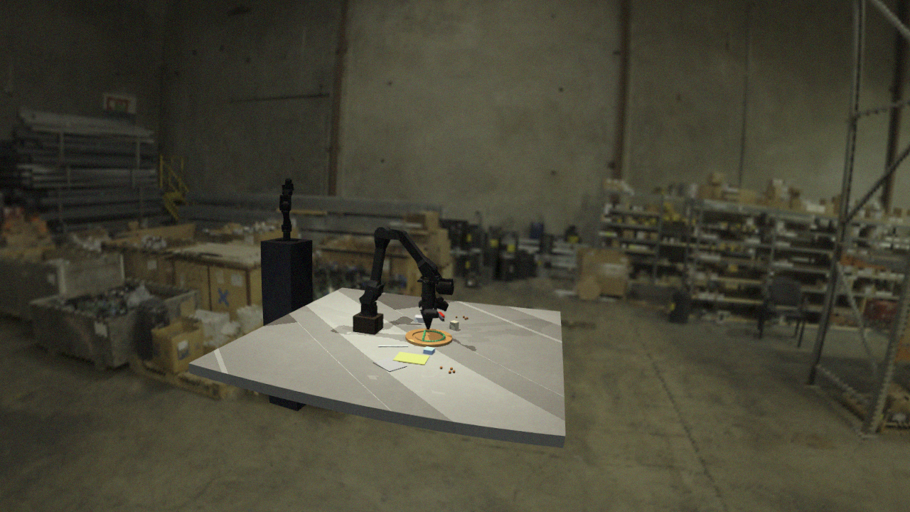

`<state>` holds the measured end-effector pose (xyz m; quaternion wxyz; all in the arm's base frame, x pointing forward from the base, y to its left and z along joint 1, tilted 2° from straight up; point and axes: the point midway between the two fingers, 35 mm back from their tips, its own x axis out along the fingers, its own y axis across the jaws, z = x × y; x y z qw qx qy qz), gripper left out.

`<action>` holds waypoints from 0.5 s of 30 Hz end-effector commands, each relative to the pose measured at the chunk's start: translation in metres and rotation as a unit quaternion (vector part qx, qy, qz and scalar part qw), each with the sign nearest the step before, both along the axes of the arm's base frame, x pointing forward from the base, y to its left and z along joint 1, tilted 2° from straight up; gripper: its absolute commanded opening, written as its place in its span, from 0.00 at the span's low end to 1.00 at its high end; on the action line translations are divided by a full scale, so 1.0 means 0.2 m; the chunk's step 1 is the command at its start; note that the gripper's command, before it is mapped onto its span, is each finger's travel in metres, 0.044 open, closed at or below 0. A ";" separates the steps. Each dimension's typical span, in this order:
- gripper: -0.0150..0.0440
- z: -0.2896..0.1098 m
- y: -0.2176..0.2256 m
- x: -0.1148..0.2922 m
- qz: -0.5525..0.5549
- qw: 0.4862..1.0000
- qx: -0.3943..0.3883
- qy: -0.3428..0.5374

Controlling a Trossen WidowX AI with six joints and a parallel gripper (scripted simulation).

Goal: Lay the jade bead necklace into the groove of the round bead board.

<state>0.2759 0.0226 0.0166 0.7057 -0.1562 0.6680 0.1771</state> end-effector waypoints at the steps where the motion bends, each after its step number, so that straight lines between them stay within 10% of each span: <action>1: 0.46 0.05 0.22 -0.14 0.382 0.924 -0.011 -0.007; 15: 0.46 0.04 0.22 -0.13 0.382 0.924 -0.011 -0.007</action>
